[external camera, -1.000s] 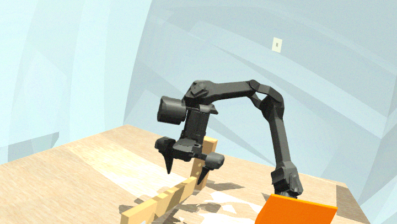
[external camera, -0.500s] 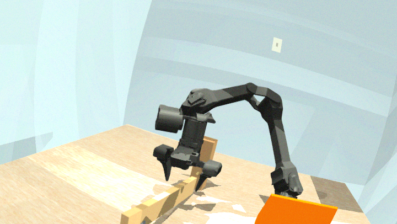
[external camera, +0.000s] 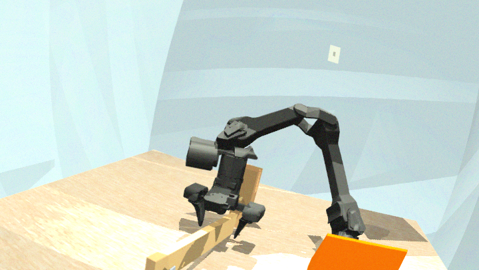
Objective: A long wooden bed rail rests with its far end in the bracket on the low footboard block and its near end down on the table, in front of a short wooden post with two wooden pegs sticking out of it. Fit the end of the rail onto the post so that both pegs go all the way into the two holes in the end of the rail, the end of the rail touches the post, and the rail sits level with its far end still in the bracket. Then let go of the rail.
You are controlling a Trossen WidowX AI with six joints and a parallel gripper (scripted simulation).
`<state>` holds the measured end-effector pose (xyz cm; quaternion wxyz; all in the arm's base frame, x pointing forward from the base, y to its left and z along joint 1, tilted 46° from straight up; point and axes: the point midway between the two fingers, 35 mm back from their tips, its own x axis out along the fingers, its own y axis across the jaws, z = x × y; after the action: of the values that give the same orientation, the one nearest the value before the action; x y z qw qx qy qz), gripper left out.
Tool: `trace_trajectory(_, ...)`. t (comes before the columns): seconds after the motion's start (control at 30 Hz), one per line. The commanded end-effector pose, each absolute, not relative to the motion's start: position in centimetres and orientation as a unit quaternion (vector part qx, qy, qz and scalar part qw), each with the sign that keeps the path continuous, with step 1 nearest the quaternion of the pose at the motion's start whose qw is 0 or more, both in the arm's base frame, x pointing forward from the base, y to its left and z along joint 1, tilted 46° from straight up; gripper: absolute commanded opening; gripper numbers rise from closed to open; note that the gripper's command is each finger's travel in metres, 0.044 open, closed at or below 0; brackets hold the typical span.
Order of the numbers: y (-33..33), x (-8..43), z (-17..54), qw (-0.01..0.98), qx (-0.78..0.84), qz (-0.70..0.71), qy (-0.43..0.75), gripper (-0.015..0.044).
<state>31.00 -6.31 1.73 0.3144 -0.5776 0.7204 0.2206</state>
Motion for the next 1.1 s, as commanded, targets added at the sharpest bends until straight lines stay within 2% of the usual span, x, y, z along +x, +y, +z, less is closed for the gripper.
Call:
trace_trajectory(0.0,-6.84,30.79,1.23,0.311,-0.579,0.221,0.72,0.044)
trace_trajectory(0.27,-7.56,30.53,0.57,0.311,-0.579,0.221,0.721,0.044)
trace_trajectory(0.77,-7.56,30.53,0.57,0.311,-0.579,0.221,0.721,0.0046)
trace_trajectory(1.07,-7.56,30.53,0.57,0.311,-0.579,0.221,0.721,0.0)
